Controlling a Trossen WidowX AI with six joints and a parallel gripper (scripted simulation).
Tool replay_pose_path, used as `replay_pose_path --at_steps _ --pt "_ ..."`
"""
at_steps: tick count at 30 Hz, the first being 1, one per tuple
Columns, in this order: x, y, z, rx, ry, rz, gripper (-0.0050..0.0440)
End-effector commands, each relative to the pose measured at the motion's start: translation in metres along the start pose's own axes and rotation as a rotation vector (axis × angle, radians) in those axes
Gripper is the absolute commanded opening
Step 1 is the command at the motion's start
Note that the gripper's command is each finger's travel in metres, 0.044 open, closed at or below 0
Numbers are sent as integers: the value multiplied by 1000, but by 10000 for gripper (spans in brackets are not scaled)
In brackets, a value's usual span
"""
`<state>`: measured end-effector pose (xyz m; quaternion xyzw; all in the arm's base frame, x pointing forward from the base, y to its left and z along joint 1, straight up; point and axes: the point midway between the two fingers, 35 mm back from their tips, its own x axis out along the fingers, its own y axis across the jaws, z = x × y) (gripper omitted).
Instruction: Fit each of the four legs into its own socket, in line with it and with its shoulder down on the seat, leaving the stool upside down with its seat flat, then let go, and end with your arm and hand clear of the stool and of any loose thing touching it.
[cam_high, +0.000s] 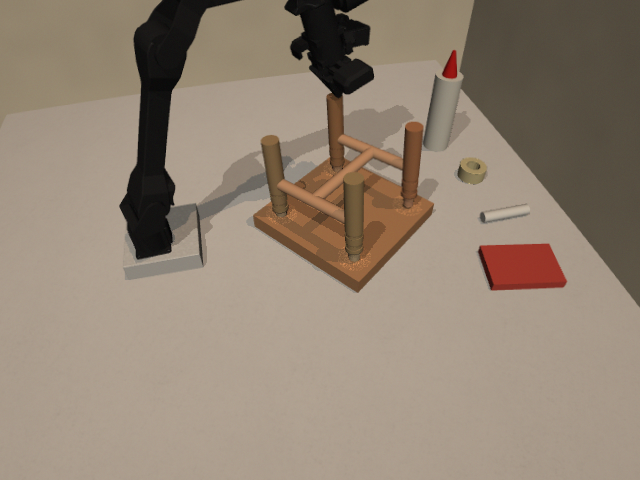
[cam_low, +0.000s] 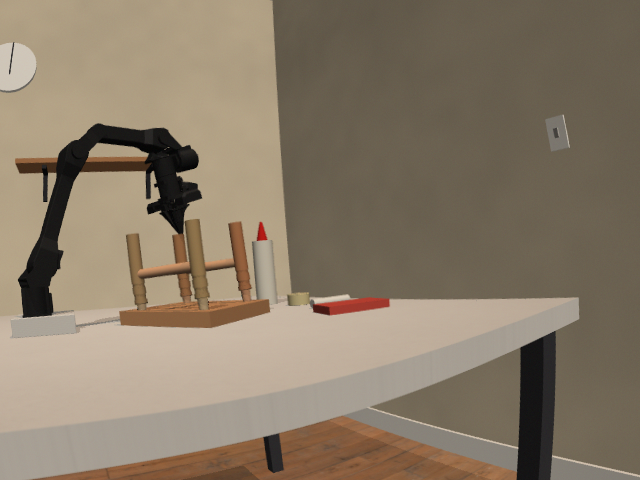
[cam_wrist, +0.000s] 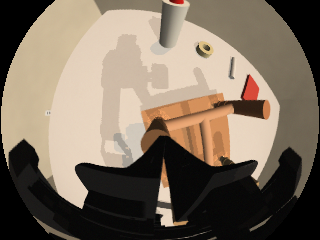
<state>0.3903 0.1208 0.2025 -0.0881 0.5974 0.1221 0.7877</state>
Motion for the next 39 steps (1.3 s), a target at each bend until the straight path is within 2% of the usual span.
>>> replay_pose_path --at_steps 1,12,39 --pt "10 0 -4 0 19 -2 0" --pt "15 0 -5 0 18 -2 0" --pt "-23 0 7 0 -3 -1 0"
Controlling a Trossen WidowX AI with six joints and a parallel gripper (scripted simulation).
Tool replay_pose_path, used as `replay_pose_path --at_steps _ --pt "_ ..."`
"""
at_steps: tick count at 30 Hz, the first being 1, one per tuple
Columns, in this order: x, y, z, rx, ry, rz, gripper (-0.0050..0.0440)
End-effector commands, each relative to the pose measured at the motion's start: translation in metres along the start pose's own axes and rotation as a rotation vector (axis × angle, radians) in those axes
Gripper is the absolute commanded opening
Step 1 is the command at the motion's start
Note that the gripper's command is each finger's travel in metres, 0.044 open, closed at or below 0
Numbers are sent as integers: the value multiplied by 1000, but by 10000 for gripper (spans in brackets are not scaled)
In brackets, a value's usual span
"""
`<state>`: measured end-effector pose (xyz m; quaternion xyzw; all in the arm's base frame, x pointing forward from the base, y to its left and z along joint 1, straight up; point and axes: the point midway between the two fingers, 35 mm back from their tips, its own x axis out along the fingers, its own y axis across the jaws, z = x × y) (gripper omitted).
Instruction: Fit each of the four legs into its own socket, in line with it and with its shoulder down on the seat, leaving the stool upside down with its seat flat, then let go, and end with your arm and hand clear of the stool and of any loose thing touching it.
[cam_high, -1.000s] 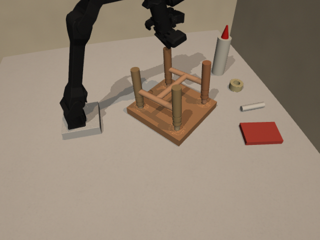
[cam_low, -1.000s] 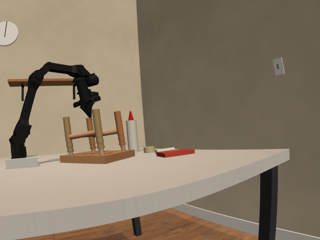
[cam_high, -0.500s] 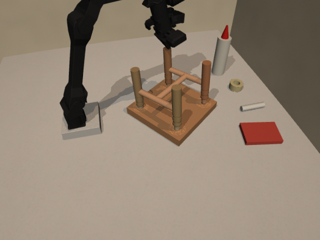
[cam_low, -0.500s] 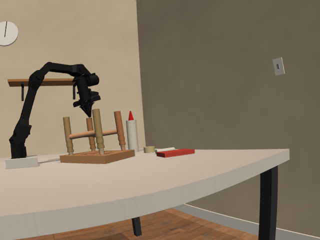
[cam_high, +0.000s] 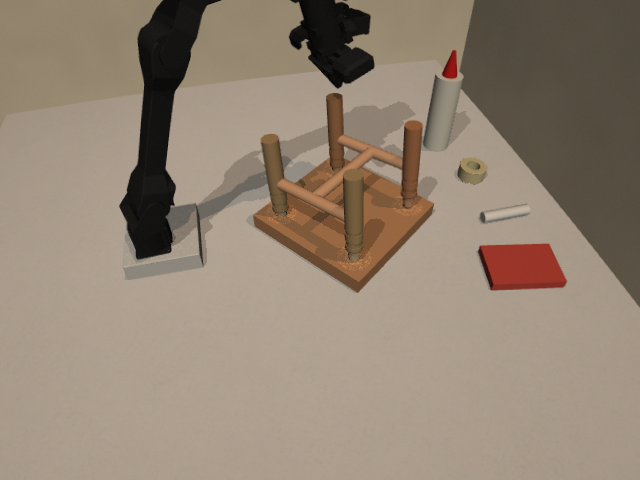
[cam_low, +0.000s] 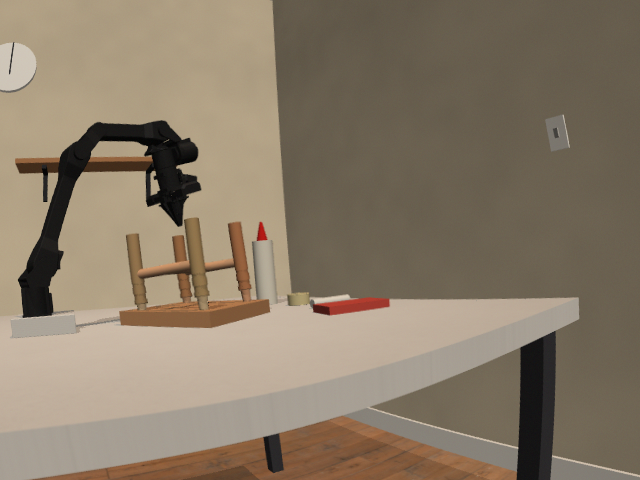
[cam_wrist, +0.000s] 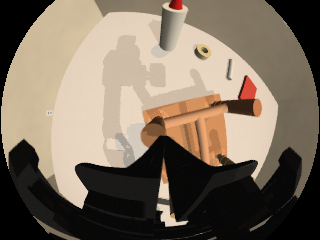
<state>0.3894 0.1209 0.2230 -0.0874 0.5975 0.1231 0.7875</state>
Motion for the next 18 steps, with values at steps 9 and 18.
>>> replay_pose_path --at_steps 9,18 --pt "-14 -90 -23 223 6 -67 0" --pt "-37 -184 -75 497 13 -143 0"
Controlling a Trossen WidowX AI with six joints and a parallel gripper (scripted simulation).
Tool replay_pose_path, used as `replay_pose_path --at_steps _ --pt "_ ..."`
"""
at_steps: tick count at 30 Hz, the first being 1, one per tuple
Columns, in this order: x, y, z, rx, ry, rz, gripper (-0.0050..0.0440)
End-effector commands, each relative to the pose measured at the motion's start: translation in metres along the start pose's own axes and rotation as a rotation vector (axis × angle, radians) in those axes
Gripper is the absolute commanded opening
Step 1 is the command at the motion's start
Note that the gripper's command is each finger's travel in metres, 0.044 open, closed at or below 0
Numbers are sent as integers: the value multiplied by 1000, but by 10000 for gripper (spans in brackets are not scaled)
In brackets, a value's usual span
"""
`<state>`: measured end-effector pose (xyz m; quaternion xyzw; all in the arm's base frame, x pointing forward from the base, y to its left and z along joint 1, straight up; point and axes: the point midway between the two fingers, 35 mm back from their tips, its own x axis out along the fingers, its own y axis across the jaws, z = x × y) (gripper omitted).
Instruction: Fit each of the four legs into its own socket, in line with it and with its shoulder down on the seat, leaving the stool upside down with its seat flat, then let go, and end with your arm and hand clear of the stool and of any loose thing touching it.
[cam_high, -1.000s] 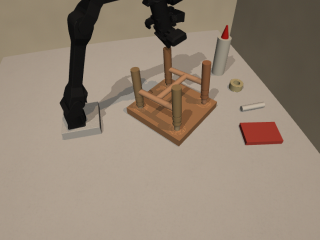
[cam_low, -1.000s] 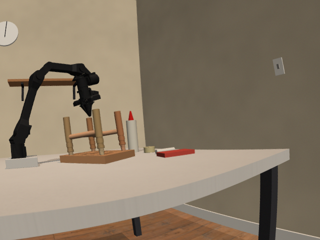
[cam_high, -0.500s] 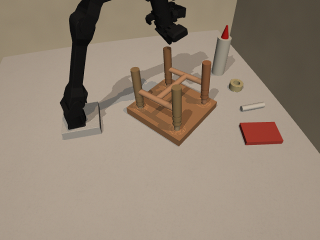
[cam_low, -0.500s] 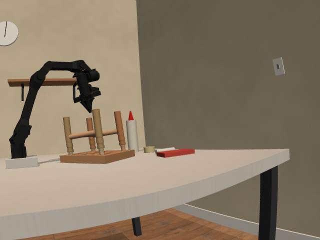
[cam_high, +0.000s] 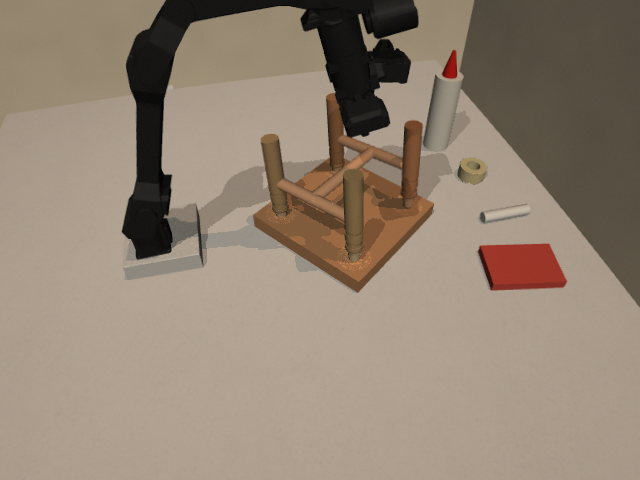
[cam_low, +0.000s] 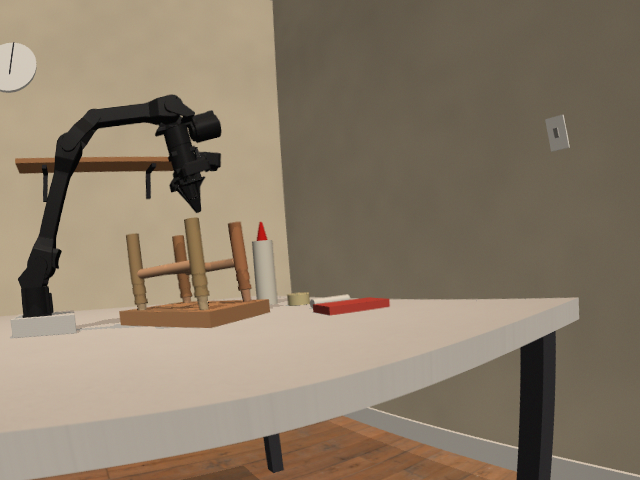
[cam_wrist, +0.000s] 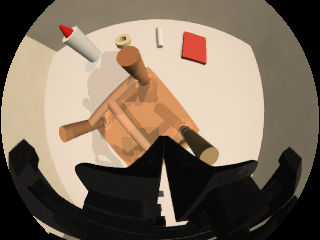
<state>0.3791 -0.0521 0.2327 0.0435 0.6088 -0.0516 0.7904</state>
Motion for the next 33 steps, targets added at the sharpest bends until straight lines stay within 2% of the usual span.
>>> replay_pose_path --at_steps 1,3,7,12,19,33 --pt "-8 -41 -11 107 1 -33 0" --pt "-11 -65 -18 171 3 -50 0" --pt "-13 -75 -22 200 3 -58 0" --pt "-13 -75 -22 200 3 -58 0" --pt "9 -75 -29 200 4 -58 0" --pt "24 -75 -32 200 3 -58 0"
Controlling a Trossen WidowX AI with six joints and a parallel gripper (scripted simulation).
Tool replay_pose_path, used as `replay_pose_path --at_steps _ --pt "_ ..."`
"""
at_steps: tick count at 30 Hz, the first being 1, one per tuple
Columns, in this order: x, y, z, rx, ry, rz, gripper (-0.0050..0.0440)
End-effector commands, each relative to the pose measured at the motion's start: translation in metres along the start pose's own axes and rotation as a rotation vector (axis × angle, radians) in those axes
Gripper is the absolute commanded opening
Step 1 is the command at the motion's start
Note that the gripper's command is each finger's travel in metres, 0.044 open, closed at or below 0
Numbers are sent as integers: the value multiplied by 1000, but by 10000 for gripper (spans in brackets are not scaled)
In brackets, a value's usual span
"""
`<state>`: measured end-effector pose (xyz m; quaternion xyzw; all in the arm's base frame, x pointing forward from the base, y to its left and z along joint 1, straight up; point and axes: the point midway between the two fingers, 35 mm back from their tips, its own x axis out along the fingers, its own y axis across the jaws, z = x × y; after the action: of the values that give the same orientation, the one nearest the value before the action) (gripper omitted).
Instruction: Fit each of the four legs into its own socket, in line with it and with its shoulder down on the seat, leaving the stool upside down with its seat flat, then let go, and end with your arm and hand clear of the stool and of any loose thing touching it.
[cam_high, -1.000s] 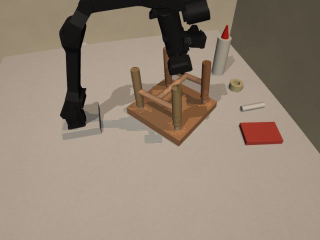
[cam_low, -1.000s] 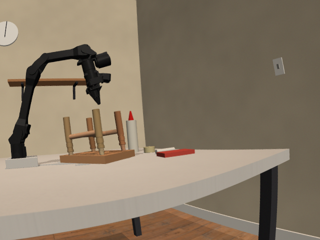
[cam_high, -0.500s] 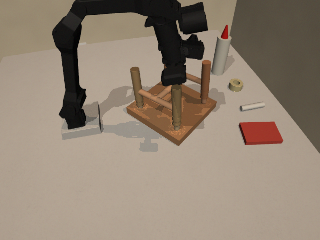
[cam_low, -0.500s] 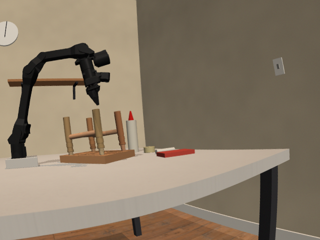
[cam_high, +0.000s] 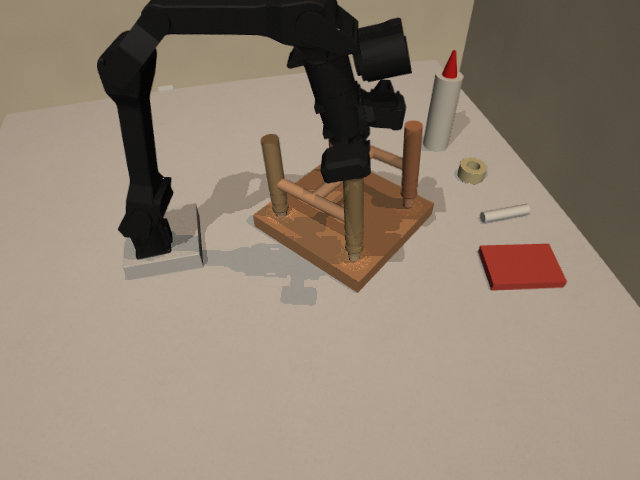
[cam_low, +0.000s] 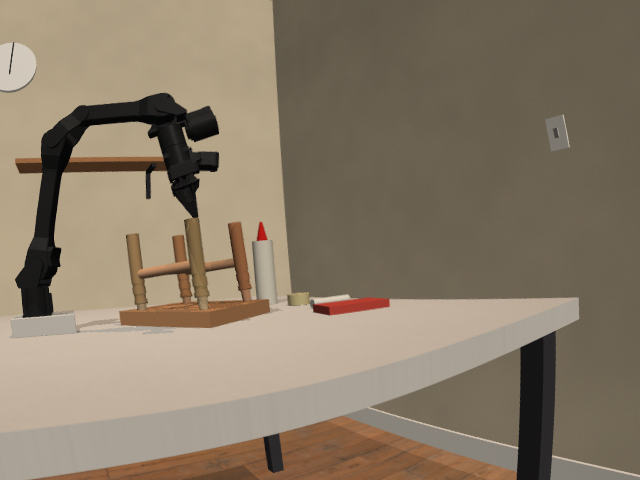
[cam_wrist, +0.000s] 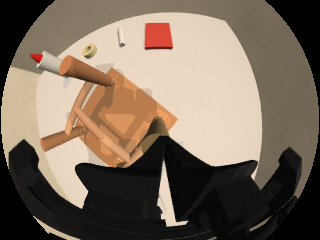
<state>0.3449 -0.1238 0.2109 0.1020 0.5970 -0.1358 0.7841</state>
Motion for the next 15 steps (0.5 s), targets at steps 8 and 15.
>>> replay_pose_path --at_steps 8,15 --pt "12 0 -4 3 16 2 0" --pt "19 0 -5 3 16 2 0"
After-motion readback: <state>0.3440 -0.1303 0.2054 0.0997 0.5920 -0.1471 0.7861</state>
